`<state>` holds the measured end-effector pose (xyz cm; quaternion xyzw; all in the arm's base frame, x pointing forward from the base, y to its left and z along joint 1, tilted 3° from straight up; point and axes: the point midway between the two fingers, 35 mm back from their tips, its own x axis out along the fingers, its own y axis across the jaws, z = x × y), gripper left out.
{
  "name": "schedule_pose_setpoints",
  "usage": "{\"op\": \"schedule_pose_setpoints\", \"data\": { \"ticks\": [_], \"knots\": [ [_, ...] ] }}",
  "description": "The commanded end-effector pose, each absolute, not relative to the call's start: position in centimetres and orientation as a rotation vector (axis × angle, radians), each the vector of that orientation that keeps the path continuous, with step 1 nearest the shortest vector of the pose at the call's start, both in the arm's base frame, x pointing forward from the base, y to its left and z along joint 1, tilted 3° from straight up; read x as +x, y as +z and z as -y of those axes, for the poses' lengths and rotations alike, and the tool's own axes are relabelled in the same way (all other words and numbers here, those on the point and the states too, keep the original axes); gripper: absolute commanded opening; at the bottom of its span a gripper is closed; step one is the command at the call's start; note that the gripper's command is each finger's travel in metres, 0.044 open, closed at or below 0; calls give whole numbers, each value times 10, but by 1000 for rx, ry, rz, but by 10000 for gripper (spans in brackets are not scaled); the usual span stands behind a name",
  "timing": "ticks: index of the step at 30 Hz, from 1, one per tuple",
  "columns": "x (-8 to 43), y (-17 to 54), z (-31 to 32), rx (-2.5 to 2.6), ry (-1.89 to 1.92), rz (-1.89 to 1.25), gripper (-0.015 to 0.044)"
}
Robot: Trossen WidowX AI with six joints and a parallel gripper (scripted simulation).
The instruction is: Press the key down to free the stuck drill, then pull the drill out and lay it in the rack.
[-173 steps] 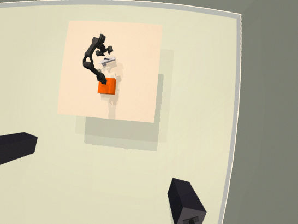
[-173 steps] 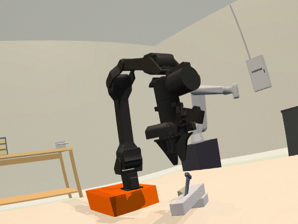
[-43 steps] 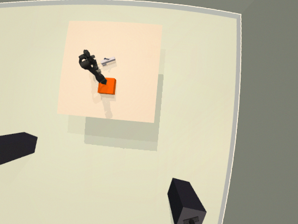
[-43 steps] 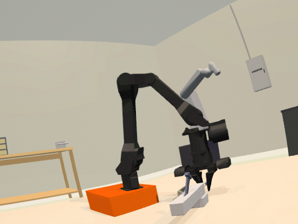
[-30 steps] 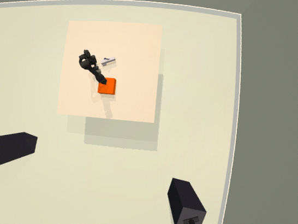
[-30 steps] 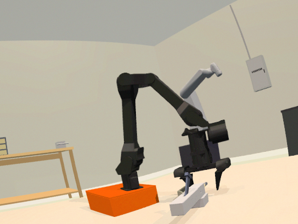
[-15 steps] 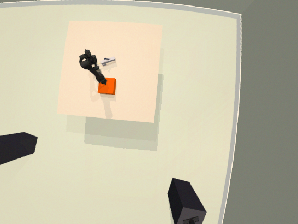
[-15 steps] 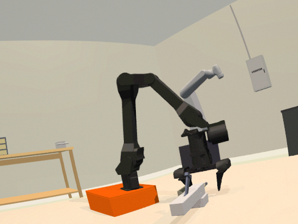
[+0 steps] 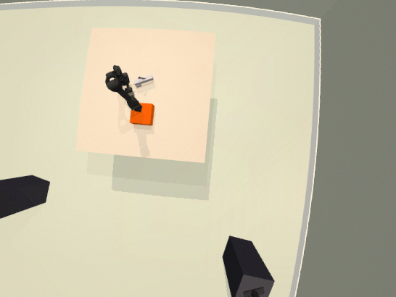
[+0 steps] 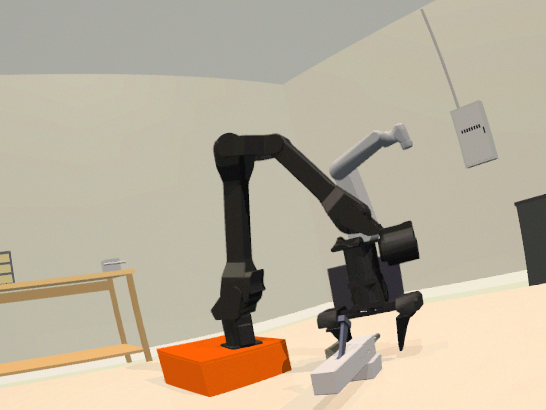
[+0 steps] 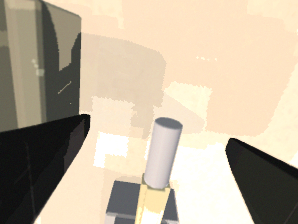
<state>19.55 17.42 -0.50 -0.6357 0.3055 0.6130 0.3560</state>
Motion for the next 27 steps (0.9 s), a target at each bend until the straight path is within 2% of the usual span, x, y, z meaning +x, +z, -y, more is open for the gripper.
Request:
{"op": "schedule_pose_setpoints", "data": {
  "ticks": [1, 9, 24, 27],
  "knots": [
    [197, -6, -171, -1647, 1582, -793, 440],
    [198, -6, -169, -1648, 1582, -793, 440],
    [197, -6, -172, -1642, 1583, -788, 46],
    [197, -6, -172, -1642, 1583, -788, 26]
  ]
}}
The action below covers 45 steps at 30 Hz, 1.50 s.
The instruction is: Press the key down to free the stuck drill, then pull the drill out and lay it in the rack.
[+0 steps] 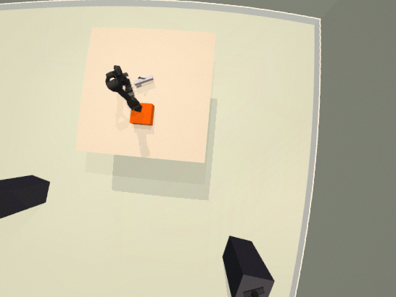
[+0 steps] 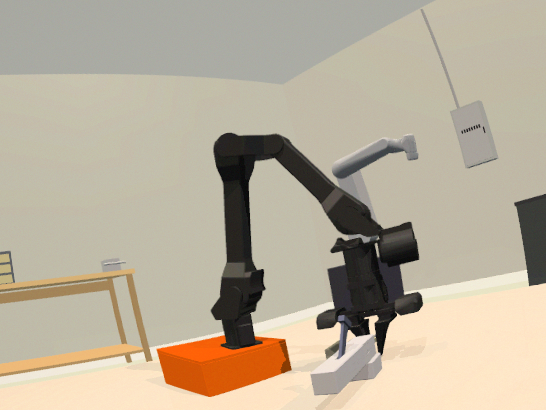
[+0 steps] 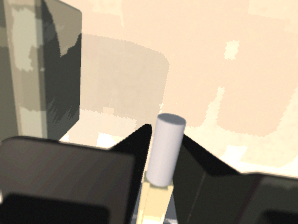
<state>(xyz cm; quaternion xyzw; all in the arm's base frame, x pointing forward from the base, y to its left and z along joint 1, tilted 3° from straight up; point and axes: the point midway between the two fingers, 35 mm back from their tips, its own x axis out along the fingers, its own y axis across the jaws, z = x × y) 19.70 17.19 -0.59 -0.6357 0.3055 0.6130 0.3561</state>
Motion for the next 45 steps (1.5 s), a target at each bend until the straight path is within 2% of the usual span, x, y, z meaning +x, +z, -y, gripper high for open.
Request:
{"op": "schedule_pose_setpoints", "data": {
  "ticks": [1, 4, 45],
  "knots": [
    [197, -6, -172, -1642, 1583, -788, 19],
    [197, -6, -172, -1642, 1583, -788, 0],
    [177, 0, -201, -1644, 1584, -791, 0]
  ]
}}
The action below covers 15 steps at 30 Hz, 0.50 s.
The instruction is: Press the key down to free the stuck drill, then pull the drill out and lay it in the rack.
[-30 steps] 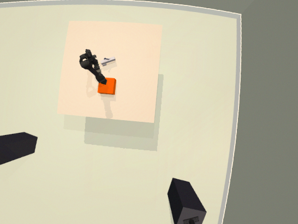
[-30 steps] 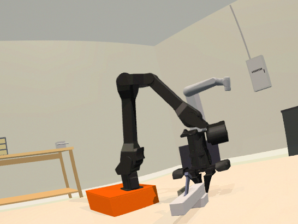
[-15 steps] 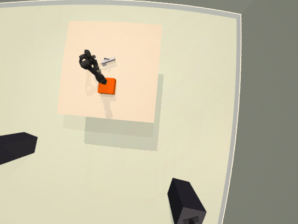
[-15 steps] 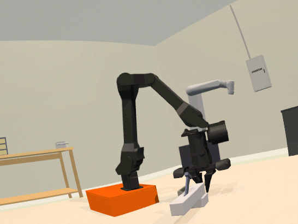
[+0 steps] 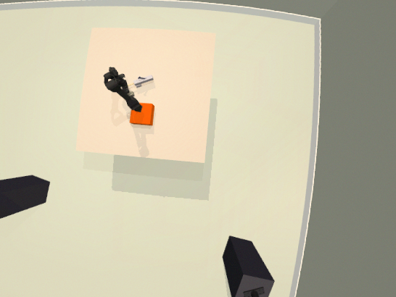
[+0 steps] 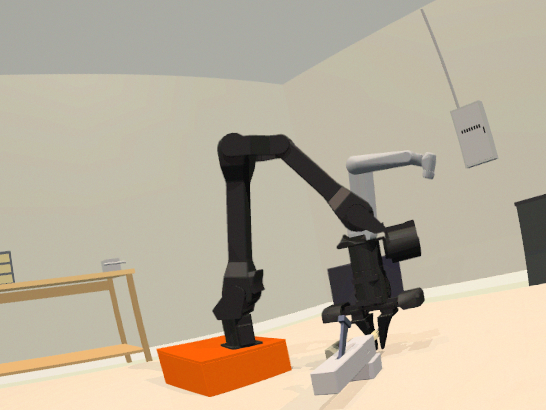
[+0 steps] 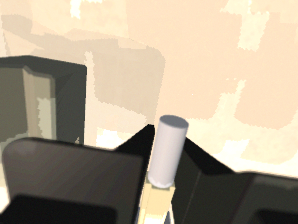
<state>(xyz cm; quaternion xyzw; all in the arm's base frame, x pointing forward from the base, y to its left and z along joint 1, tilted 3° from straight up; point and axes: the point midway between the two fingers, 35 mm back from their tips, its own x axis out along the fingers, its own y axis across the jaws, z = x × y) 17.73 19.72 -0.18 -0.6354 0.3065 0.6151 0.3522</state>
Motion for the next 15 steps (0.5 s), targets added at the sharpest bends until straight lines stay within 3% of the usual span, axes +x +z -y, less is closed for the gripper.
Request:
{"op": "schedule_pose_setpoints", "data": {
  "ticks": [1, 15],
  "knots": [
    [176, 0, -203, -1644, 1584, -791, 0],
    [165, 2, -220, -1642, 1586, -790, 0]
  ]
}}
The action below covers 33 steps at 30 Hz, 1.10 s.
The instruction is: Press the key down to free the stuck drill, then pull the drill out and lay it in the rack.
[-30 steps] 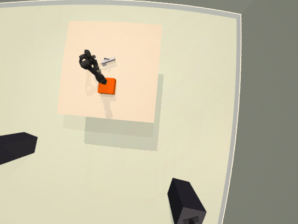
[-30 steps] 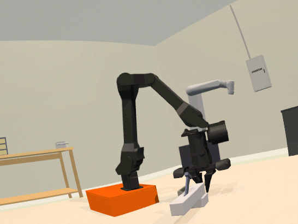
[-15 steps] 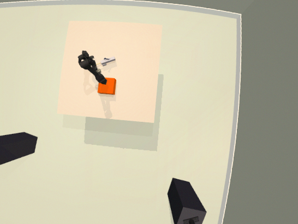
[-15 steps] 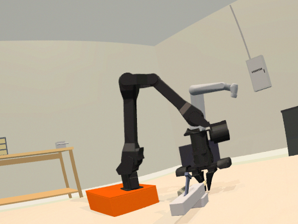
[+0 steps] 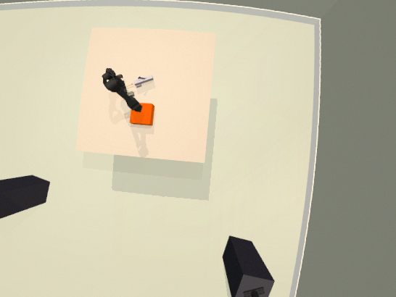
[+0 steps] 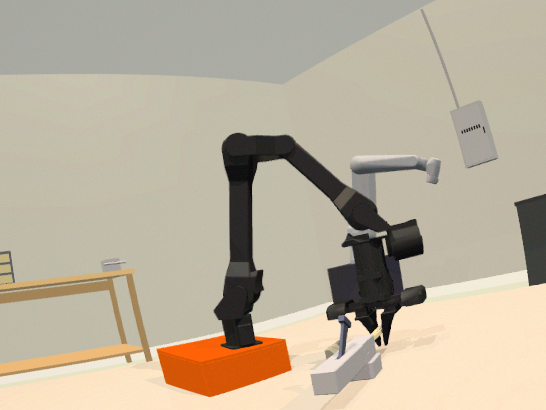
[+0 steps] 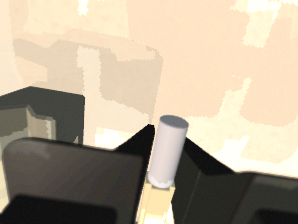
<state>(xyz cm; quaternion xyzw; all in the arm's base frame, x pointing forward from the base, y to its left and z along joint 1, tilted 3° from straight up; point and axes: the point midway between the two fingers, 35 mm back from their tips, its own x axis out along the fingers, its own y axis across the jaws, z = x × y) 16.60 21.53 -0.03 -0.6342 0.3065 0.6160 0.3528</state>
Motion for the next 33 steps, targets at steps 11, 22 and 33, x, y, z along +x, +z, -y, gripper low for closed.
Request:
{"op": "schedule_pose_setpoints", "data": {
  "ticks": [11, 22, 33],
  "knots": [
    [158, 4, -228, -1641, 1587, -789, 0],
    [156, 9, -226, -1640, 1587, -789, 0],
    [154, 13, -225, -1640, 1587, -790, 0]
  ]
}}
